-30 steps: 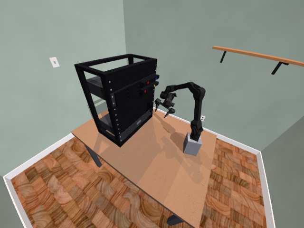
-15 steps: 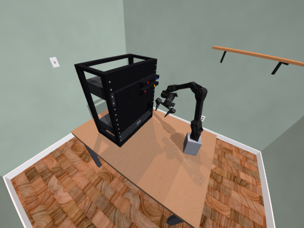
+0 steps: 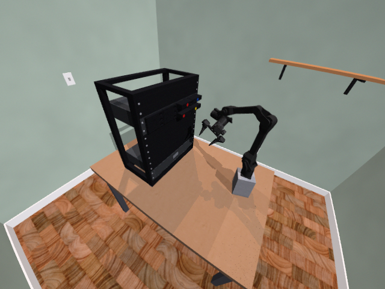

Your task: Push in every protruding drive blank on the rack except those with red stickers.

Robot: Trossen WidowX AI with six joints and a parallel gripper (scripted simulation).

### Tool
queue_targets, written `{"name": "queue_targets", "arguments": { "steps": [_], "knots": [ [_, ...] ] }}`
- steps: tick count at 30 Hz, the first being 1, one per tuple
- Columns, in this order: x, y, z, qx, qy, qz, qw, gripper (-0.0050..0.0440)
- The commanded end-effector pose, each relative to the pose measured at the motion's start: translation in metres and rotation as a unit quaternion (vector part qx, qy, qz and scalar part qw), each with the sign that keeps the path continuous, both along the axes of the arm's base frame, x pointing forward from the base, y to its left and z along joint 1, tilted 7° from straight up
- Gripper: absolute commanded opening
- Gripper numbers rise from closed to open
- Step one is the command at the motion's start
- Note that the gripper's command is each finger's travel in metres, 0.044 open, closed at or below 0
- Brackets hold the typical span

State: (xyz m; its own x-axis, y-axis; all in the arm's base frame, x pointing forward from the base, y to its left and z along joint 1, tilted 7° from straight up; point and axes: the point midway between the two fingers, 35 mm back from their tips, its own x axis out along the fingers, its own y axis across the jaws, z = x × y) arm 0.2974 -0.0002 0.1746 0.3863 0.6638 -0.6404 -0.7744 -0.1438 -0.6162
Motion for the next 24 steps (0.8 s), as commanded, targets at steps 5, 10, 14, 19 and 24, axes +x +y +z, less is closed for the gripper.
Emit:
{"name": "queue_targets", "arguments": {
  "steps": [5,10,14,19,24],
  "knots": [
    [-0.010,0.001,0.027,-0.026,-0.078,-0.058,0.995,0.0440],
    [-0.019,0.002,0.048,-0.048,-0.142,-0.109,0.983,0.0440],
    [-0.027,0.002,0.066,-0.067,-0.198,-0.153,0.966,0.0440],
    [-0.033,0.003,0.079,-0.081,-0.239,-0.186,0.950,0.0440],
    [-0.044,0.003,0.105,-0.106,-0.315,-0.247,0.910,0.0440]
  ]
}}
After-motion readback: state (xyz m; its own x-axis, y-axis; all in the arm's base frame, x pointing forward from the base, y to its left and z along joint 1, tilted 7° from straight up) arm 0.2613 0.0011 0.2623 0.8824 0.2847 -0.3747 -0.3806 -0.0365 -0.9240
